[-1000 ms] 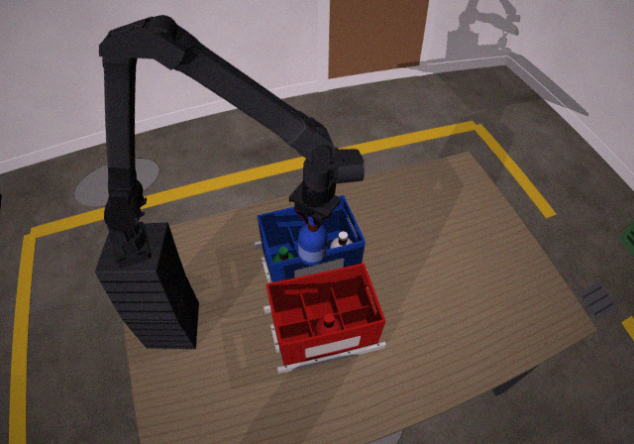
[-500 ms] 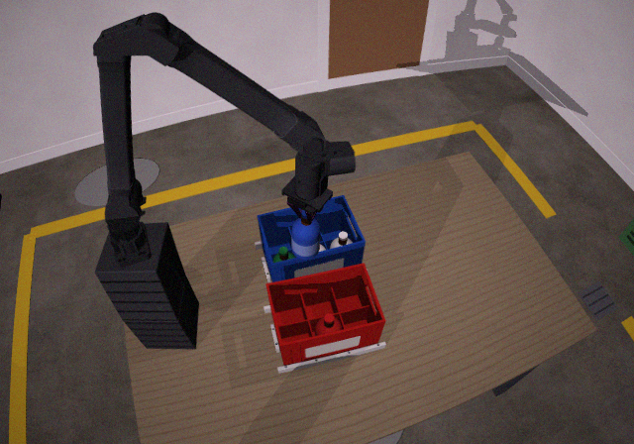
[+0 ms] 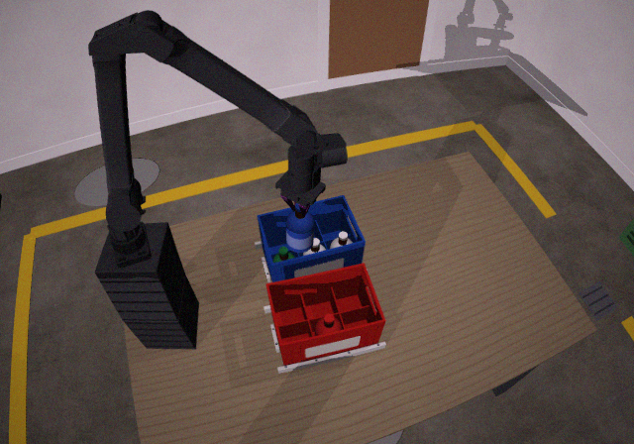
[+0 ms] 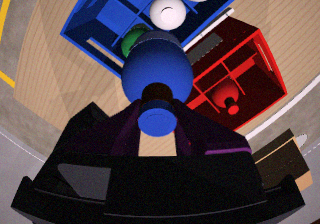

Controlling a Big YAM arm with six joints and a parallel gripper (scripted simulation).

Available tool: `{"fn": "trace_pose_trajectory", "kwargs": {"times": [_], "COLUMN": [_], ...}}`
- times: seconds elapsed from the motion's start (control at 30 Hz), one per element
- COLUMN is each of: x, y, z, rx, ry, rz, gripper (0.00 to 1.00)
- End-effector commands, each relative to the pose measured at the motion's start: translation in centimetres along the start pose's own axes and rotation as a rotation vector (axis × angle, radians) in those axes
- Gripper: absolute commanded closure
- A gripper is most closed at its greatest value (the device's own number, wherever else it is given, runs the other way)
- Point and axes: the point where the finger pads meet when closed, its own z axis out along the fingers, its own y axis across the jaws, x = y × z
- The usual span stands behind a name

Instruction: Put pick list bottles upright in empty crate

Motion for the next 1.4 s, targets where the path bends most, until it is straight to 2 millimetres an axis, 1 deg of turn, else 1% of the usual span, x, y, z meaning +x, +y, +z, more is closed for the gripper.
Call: {"fn": "trace_pose_trajectory", "kwargs": {"times": [0.0,0.1,0.23,0.3,0.37,0.4,0.43,0.5,0.63,0.77,0.87,0.93,0.97,1.0,1.03,1.13,1.27,1.37], "x": [-2.7,-2.2,-3.2,-2.9,-2.9,-3.3,-3.2,-2.7,-4.0,-3.4,-4.4,-4.4,-4.0,-3.8,-3.8,-4.8,-4.4,-5.2], "y": [-0.3,0.7,1.0,1.7,1.7,0.7,1.7,2.7,2.9,4.2,4.3,4.3,4.1,4.9,5.3,5.5,6.6,6.9], "z": [-3.2,-2.6,-3.2,-2.8,-2.8,-3.6,-3.1,-2.5,-3.1,-2.6,-3.1,-3.1,-3.0,-2.6,-2.5,-3.1,-2.6,-3.0], "rx": [0.061,0.053,0.064,0.058,0.058,0.069,0.061,0.048,0.061,0.049,0.06,0.06,0.06,0.053,0.05,0.058,0.05,0.056], "ry": [-0.066,-0.058,-0.072,-0.063,-0.063,-0.077,-0.068,-0.056,-0.074,-0.057,-0.072,-0.072,-0.072,-0.062,-0.059,-0.074,-0.062,-0.073], "rz": [-0.005,-0.004,-0.006,-0.005,-0.005,0.01,0.0,-0.003,-0.006,-0.003,-0.006,-0.006,0.008,-0.001,-0.003,-0.006,-0.004,-0.005], "gripper": [1.0,1.0,1.0,1.0,1.0,1.0,1.0,1.0,1.0,1.0,1.0,1.0,1.0,1.0,1.0,1.0,1.0,1.0]}}
